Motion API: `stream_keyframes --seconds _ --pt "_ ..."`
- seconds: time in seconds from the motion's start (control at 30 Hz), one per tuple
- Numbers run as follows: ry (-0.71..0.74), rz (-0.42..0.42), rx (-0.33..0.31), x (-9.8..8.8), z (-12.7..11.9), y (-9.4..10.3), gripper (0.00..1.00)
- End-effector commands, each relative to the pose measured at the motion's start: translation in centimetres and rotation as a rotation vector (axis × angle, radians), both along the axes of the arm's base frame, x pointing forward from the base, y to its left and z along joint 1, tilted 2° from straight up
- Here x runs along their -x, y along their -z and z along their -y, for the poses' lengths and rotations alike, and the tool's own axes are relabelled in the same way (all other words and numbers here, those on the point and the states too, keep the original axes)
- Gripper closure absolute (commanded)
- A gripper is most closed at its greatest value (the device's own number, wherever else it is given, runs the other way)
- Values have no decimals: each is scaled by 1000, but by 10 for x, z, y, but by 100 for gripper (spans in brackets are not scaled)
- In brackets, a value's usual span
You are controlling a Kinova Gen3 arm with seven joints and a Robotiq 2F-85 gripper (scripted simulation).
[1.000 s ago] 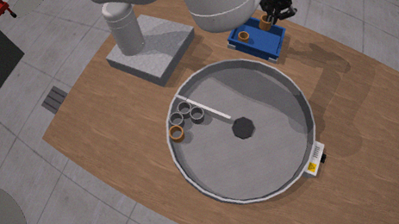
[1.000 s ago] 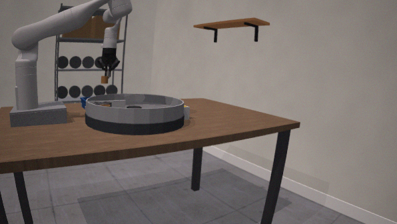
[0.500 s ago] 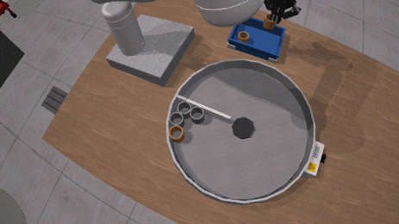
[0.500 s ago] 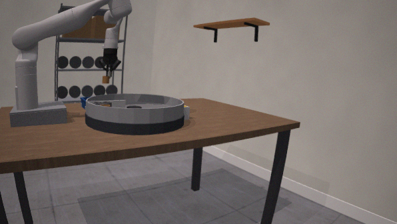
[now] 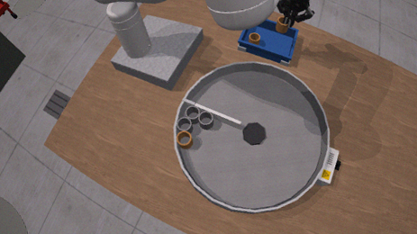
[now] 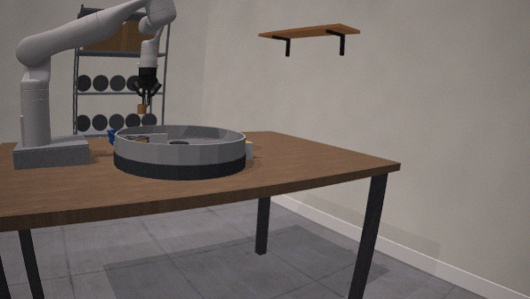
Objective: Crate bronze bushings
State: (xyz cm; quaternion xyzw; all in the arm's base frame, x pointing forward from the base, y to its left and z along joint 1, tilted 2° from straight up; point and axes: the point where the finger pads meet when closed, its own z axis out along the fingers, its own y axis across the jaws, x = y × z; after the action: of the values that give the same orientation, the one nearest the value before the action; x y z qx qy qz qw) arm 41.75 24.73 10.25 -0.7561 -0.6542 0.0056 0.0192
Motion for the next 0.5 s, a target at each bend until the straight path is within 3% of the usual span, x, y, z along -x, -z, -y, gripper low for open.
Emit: stream_keyframes --seconds 0.0,0.37,0.47 --pt "6 -4 0 2 -1 13 100" --pt "6 -4 0 2 -1 13 100" --pt "2 -5 1 2 0 26 100"
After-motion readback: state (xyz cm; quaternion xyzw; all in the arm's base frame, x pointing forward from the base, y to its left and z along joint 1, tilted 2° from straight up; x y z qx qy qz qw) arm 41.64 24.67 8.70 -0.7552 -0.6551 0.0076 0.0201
